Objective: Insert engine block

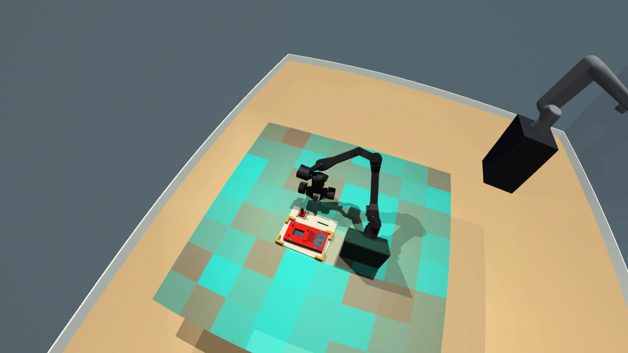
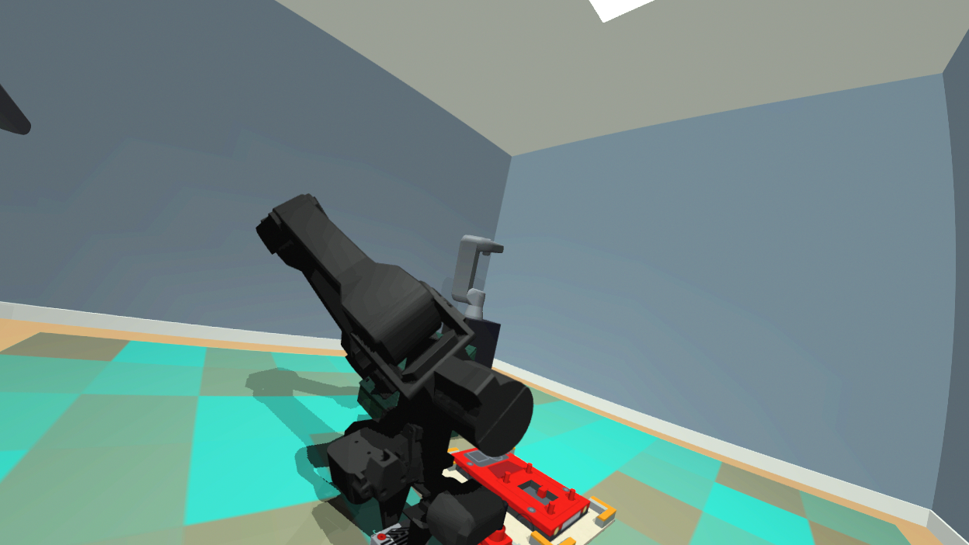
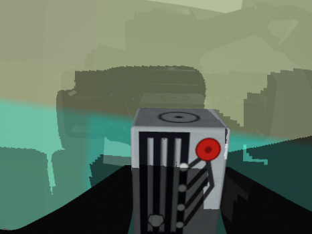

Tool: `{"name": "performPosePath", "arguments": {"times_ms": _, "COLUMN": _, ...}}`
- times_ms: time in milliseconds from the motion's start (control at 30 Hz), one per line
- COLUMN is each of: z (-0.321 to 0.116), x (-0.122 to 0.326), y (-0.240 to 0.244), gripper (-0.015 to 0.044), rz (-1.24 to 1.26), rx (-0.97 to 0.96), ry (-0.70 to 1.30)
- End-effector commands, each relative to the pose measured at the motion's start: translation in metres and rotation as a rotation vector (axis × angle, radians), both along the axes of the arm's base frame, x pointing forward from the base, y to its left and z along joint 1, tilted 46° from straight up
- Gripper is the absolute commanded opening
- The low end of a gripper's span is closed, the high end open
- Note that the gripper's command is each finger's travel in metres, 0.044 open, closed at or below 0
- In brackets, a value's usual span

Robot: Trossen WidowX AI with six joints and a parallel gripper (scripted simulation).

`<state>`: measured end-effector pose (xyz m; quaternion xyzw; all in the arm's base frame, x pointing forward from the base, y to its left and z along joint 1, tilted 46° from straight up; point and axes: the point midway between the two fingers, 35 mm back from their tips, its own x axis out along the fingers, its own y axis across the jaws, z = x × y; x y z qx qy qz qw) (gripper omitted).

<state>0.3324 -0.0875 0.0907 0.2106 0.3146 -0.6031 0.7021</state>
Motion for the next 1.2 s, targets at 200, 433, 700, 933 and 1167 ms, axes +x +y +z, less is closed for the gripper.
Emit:
{"name": "performPosePath", "arguments": {"times_ms": 200, "z": 0.012, "x": 0.002, "y": 0.014, "gripper": 0.0000, "rz": 0.007, "rx": 0.003, "ry": 0.008}}
{"name": "performPosePath", "arguments": {"times_ms": 433, "z": 0.026, "x": 0.003, "y": 0.031, "gripper": 0.0000, "rz": 0.007, "rx": 0.008, "ry": 0.006}}
{"name": "performPosePath", "arguments": {"times_ms": 700, "z": 0.043, "x": 0.002, "y": 0.050, "gripper": 0.0000, "rz": 0.006, "rx": 0.011, "ry": 0.005}}
{"name": "performPosePath", "arguments": {"times_ms": 933, "z": 0.059, "x": -0.001, "y": 0.065, "gripper": 0.0000, "rz": 0.005, "rx": 0.010, "ry": 0.005}}
{"name": "performPosePath", "arguments": {"times_ms": 1167, "z": 0.075, "x": -0.005, "y": 0.080, "gripper": 0.0000, "rz": 0.004, "rx": 0.005, "ry": 0.007}}
